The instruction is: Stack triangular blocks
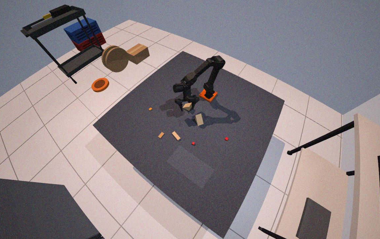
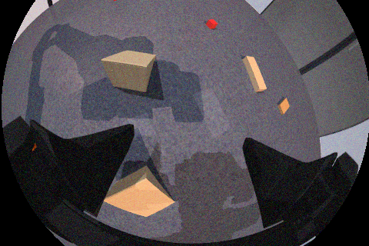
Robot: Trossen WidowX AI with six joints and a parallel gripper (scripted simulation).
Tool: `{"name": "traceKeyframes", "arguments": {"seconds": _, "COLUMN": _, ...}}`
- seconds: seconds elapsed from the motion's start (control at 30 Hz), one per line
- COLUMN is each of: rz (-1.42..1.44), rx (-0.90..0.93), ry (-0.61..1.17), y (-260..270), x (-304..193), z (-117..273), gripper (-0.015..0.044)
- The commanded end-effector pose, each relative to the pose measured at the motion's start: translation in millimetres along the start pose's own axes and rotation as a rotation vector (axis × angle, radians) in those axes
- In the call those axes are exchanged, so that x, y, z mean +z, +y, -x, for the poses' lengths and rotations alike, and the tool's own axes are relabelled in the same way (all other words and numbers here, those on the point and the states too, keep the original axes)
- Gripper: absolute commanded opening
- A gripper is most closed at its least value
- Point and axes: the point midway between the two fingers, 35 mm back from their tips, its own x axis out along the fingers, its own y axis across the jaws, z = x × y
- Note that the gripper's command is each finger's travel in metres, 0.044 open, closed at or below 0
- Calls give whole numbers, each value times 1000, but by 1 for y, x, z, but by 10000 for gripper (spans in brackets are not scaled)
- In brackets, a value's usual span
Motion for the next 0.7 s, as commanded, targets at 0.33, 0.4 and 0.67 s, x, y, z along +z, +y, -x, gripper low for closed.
{"name": "traceKeyframes", "arguments": {"seconds": 0.33, "rz": -135, "rx": 191, "ry": -96, "y": 54, "x": 30, "z": 6, "gripper": 440}}
{"name": "traceKeyframes", "arguments": {"seconds": 0.4, "rz": -134, "rx": 191, "ry": -95, "y": 54, "x": 30, "z": 3, "gripper": 440}}
{"name": "traceKeyframes", "arguments": {"seconds": 0.67, "rz": -136, "rx": 196, "ry": -93, "y": 55, "x": 31, "z": -10, "gripper": 440}}
